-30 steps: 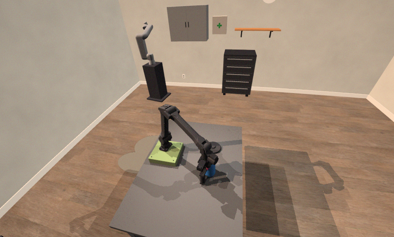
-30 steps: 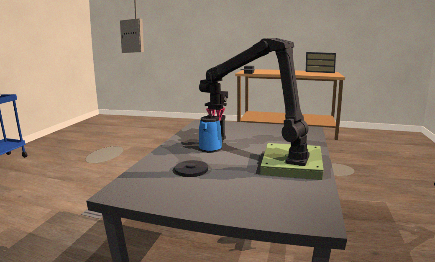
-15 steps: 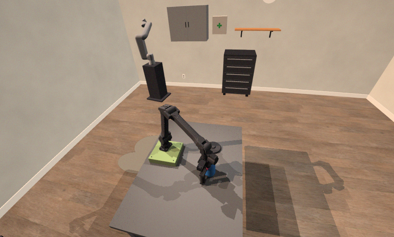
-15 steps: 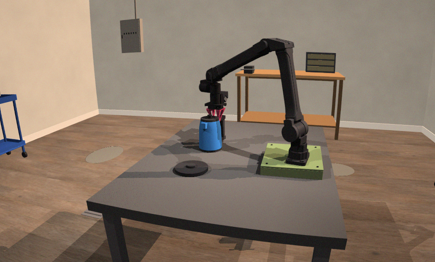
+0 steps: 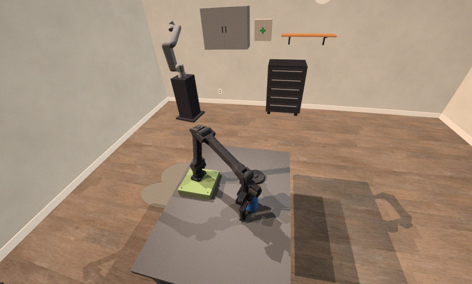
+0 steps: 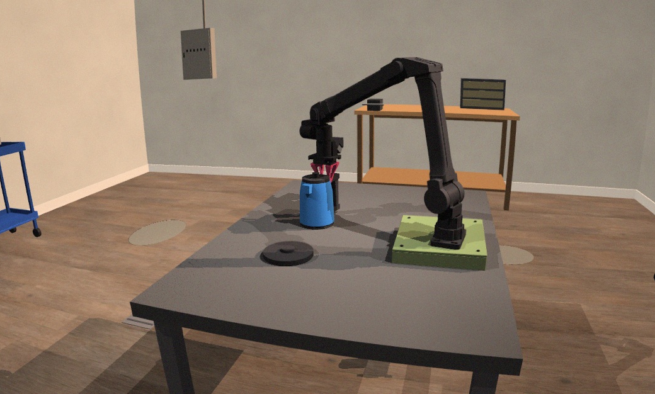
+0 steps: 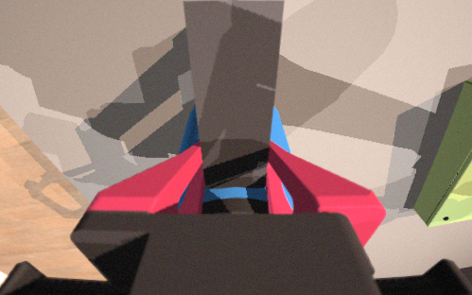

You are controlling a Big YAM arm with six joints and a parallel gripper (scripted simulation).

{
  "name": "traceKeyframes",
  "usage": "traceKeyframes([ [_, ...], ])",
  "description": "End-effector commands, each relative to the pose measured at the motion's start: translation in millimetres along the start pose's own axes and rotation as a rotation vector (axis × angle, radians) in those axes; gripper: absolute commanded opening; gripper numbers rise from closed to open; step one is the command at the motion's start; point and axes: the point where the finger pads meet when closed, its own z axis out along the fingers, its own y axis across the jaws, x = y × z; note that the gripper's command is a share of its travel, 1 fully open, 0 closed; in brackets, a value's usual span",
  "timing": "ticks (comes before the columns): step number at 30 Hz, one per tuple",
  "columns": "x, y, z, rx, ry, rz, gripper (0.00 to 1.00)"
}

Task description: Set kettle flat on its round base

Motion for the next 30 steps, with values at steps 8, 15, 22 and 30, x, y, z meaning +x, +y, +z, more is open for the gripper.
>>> traceKeyframes([
  [8,1,21,-44,-0.078,-0.023,-0.015,0.00],
  [15,0,20,-52,-0.078,-0.023,-0.014,0.00],
  [22,-2,19,-65,-0.079,-0.024,-0.014,0.00],
  [30,-4,17,-76,-0.079,-0.024,-0.013,0.00],
])
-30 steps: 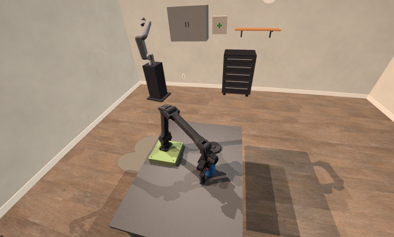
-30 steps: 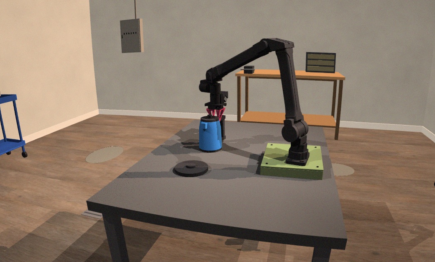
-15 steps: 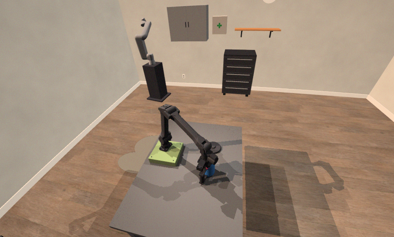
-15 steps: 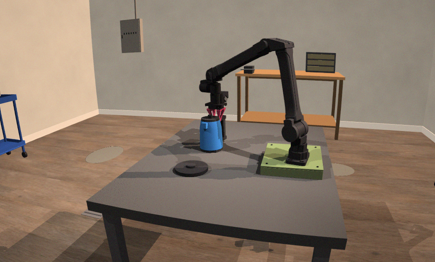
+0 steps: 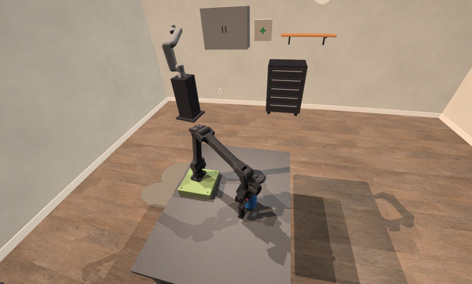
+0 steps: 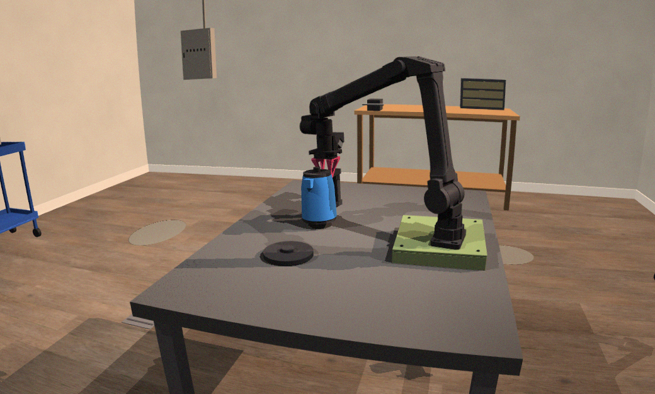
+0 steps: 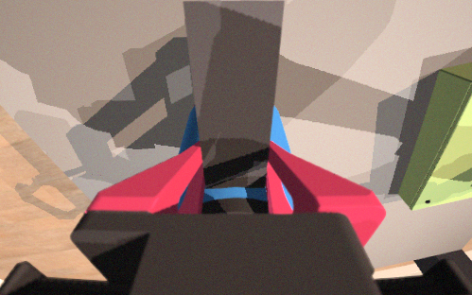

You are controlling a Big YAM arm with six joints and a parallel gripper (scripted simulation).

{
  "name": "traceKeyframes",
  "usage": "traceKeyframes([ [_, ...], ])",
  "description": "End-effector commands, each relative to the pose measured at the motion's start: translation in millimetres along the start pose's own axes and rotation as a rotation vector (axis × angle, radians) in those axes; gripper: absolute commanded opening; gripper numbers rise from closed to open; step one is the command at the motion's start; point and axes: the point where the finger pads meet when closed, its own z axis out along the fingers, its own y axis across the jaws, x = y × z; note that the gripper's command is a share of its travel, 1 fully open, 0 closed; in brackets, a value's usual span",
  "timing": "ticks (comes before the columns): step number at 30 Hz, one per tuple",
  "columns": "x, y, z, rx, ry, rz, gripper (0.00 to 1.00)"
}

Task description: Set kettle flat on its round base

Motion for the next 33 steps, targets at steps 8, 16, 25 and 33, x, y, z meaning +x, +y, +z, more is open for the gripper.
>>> traceKeyframes([
  [8,-8.0,22.0,-65.3,-0.115,-0.034,-0.011,0.00],
  [16,-8.6,22.8,-67.2,-0.119,-0.035,-0.011,0.00],
  [25,-8.5,23.1,-67.2,-0.120,-0.034,-0.011,0.00],
  [33,-8.5,23.1,-67.2,-0.120,-0.034,-0.011,0.00],
])
